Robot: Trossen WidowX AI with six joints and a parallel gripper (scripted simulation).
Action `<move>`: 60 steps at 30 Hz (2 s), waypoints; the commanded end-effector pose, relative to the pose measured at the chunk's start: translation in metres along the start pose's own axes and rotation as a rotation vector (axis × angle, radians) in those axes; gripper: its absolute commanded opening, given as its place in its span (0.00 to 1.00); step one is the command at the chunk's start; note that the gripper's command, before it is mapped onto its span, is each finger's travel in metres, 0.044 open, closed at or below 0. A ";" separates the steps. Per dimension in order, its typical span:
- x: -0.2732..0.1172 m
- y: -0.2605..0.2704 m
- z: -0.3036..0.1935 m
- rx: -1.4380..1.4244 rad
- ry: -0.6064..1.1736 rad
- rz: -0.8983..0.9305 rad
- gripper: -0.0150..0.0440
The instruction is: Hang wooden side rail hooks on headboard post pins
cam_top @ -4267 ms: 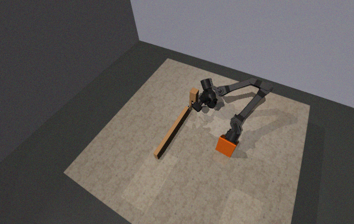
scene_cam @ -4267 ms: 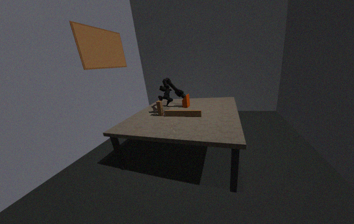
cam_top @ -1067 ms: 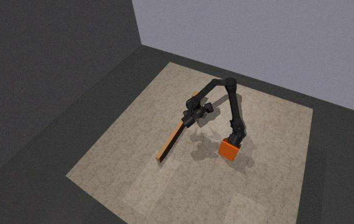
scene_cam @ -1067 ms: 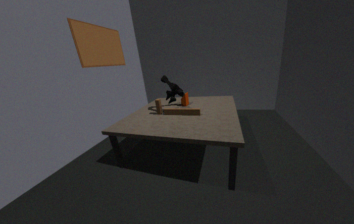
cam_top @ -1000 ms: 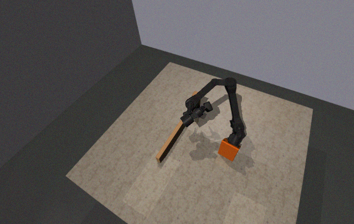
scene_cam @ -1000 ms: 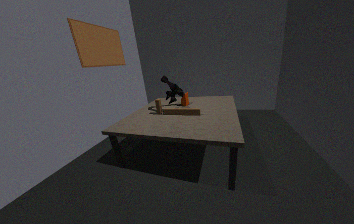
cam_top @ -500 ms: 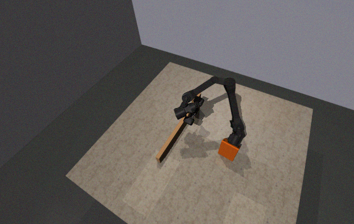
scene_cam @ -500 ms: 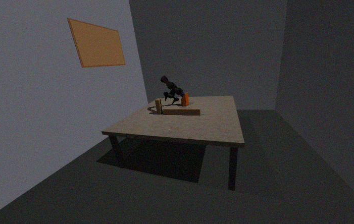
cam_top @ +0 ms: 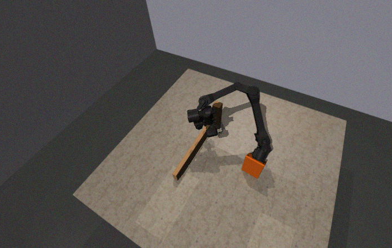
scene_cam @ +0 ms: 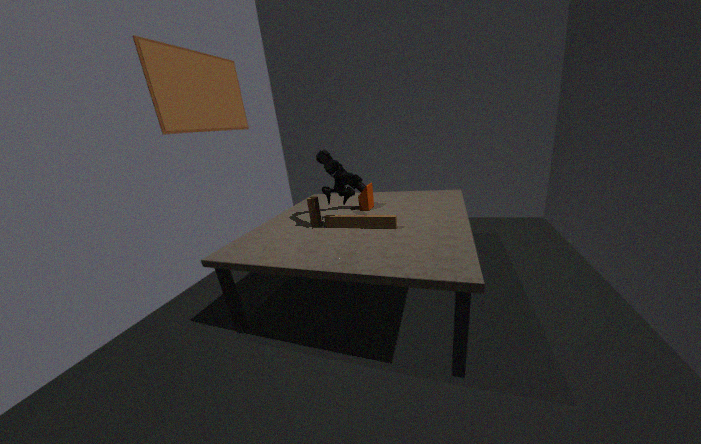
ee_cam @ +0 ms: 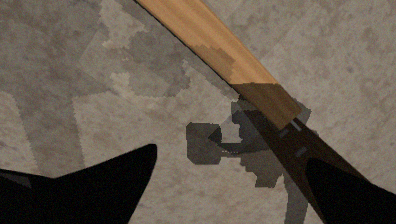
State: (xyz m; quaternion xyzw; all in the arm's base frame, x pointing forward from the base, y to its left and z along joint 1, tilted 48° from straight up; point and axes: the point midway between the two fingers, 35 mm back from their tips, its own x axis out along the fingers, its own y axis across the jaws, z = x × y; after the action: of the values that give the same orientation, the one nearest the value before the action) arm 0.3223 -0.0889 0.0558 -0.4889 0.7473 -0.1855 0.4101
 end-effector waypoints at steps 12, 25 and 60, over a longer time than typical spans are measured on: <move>-0.019 -0.012 0.044 -0.870 -0.271 0.141 1.00; 0.007 -0.006 0.049 -0.879 -0.274 0.140 1.00; 0.064 0.006 0.061 -0.879 -0.273 0.139 1.00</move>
State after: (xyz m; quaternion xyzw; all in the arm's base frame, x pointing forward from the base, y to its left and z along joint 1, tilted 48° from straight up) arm 0.3578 -0.1301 -0.0088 -0.5852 0.7235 0.2416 0.2751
